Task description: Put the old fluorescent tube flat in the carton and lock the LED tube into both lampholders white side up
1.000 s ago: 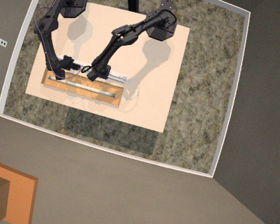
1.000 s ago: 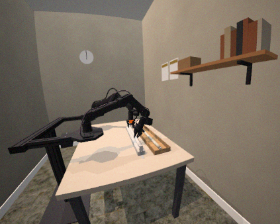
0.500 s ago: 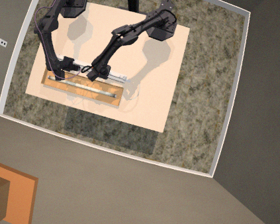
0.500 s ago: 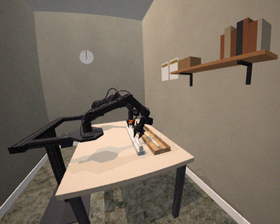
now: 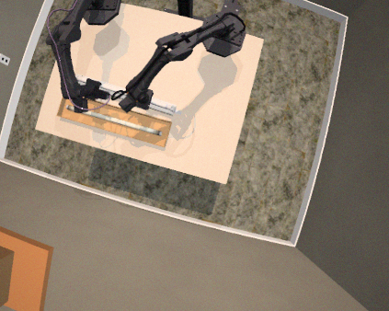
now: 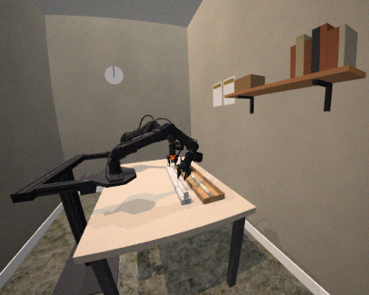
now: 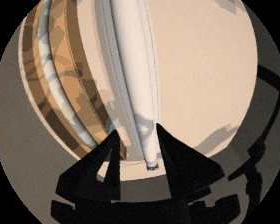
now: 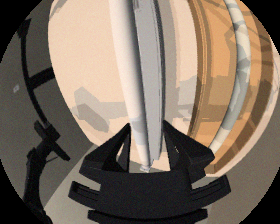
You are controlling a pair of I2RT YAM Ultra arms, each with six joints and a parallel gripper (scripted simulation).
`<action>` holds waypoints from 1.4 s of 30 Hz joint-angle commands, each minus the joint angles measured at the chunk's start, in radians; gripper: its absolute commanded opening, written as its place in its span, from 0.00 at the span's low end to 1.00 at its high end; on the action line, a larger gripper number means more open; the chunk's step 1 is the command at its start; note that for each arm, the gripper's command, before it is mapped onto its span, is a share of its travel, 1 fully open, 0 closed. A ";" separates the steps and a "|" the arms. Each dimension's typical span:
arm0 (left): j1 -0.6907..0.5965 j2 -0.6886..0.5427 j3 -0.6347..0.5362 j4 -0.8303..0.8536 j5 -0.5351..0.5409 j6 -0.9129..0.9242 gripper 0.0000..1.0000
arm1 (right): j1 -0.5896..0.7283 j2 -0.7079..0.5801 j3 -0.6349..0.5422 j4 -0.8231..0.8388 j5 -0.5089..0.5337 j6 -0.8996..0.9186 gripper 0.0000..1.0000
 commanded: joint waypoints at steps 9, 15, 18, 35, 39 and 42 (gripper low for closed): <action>-0.011 -0.076 0.058 -0.091 0.002 -0.005 0.49 | 0.005 -0.020 0.175 -0.159 -0.011 -0.017 0.49; -0.009 -0.069 0.011 -0.082 0.001 -0.003 0.49 | 0.001 -0.031 0.135 -0.154 -0.012 -0.017 0.49; -0.008 -0.091 0.010 -0.063 0.002 -0.003 0.49 | -0.003 -0.042 0.104 -0.112 -0.012 -0.017 0.49; 0.076 -0.276 -0.106 0.078 0.017 -0.151 0.49 | -0.022 -0.237 -0.005 0.062 0.010 0.193 0.49; 0.121 -0.398 -0.187 0.156 0.013 -0.238 0.49 | -0.009 -0.359 -0.079 0.159 0.006 0.305 0.49; 0.108 -0.418 -0.268 0.193 0.026 -0.269 0.49 | 0.002 -0.386 -0.164 0.214 0.019 0.347 0.49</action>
